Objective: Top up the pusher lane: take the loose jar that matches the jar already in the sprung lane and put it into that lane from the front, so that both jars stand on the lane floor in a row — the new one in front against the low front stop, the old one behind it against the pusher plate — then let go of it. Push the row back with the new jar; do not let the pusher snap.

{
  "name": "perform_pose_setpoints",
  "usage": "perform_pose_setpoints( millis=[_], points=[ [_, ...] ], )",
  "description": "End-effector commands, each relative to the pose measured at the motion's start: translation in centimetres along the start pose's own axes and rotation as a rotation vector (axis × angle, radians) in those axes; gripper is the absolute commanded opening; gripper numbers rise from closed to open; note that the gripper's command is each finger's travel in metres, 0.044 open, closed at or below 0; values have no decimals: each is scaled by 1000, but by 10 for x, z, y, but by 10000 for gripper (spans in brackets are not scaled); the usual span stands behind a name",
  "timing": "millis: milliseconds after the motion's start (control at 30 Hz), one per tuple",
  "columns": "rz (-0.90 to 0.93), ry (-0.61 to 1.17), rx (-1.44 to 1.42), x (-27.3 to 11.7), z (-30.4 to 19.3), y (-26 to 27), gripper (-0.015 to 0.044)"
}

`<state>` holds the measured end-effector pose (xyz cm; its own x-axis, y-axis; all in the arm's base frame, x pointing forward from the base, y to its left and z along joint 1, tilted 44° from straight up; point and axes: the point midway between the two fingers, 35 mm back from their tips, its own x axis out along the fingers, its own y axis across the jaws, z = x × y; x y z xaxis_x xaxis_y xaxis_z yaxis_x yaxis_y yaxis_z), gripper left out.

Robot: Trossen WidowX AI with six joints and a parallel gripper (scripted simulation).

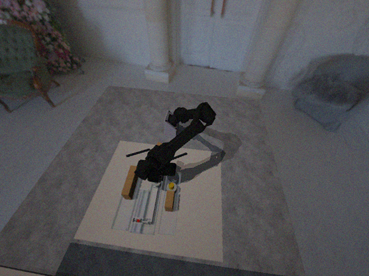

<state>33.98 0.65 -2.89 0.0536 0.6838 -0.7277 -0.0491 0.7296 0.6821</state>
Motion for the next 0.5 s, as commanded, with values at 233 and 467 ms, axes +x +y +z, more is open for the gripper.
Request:
perform_pose_setpoints(
  millis=[233,467],
  points=[
    [5,-9,-10,0,0,1,0],
    [5,-9,-9,0,-2,1,0]
  ],
)
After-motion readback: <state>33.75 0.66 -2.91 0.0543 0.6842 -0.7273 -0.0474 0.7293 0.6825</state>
